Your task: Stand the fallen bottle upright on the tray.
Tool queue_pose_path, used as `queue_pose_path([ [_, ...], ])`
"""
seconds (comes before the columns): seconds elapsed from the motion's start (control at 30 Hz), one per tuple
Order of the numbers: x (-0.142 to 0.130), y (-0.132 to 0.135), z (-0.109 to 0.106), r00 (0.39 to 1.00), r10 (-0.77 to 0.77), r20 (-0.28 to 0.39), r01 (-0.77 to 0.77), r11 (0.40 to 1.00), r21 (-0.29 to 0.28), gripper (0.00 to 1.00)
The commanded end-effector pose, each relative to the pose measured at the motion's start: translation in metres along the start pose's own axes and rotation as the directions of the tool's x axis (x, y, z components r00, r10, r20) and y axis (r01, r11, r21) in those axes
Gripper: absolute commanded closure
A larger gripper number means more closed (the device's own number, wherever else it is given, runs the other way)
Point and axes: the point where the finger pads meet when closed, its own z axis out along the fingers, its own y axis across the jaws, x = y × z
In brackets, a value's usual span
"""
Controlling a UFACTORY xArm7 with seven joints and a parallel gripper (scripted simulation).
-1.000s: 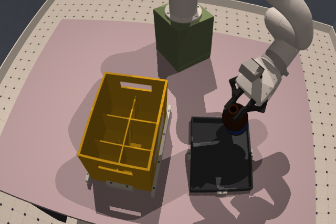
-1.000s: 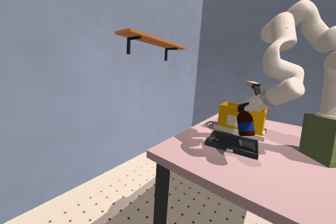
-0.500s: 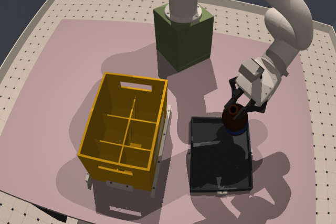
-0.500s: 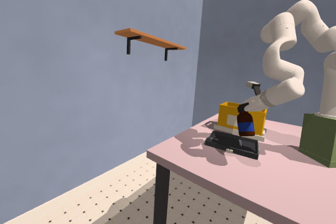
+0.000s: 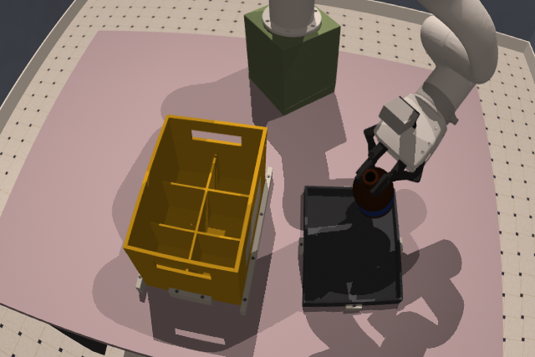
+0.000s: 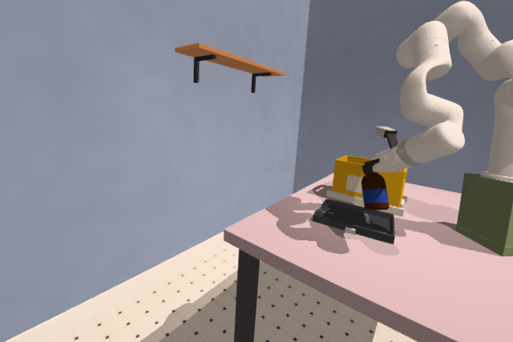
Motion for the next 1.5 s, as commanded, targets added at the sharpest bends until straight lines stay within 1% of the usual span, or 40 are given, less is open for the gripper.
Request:
queue_pose_path([
  [0.0, -0.001, -0.001, 0.001, 1.000, 0.003, -0.001, -0.003, 1.000, 0.002, 1.00],
  [1.47, -0.039, -0.001, 0.023, 1.000, 0.003, -0.001, -0.003, 1.000, 0.002, 1.00],
])
